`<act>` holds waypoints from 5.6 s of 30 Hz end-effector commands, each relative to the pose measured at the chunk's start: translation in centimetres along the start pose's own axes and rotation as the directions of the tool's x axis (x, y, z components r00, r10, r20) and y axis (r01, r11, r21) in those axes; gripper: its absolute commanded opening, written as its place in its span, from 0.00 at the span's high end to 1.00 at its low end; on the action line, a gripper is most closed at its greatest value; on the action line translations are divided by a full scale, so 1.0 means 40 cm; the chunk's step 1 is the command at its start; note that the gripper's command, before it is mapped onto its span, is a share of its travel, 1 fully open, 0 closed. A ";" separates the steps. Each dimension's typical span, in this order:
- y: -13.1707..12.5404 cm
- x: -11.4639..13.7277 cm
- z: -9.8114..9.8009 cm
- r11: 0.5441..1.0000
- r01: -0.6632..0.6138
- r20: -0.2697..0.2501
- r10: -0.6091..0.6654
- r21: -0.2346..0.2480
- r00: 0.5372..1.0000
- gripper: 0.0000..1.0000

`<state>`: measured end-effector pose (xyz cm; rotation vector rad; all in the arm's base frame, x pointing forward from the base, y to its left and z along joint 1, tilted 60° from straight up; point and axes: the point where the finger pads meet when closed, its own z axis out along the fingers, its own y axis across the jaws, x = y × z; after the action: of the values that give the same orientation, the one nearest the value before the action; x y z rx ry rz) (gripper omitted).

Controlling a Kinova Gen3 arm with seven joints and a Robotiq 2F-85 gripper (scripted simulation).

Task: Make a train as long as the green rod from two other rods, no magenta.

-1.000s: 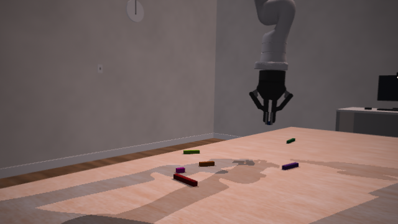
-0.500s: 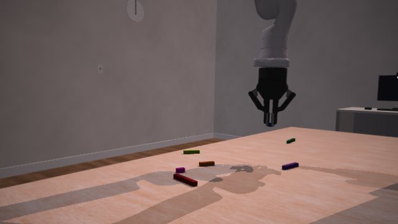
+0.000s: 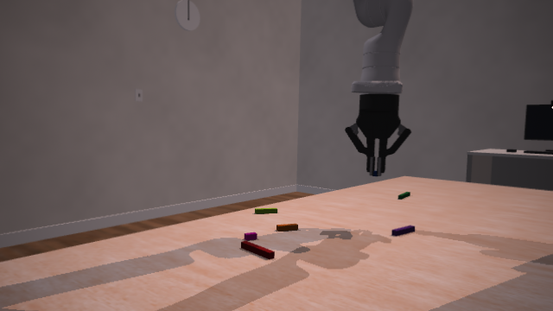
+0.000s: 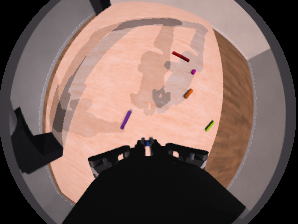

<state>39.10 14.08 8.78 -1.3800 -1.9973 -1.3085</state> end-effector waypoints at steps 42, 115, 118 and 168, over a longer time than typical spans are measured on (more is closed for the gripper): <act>0.008 -0.002 0.218 1.000 -0.007 0.008 0.007 -0.003 1.000 0.95; -0.003 0.004 0.218 1.000 0.007 0.008 -0.007 -0.002 1.000 0.95; -0.004 0.005 0.218 1.000 0.006 0.008 -0.006 -0.002 1.000 0.95; -0.008 0.010 0.217 1.000 0.004 0.008 -0.004 -0.003 1.000 0.95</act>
<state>40.34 21.58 4.61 -1.3842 -2.0048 -1.3083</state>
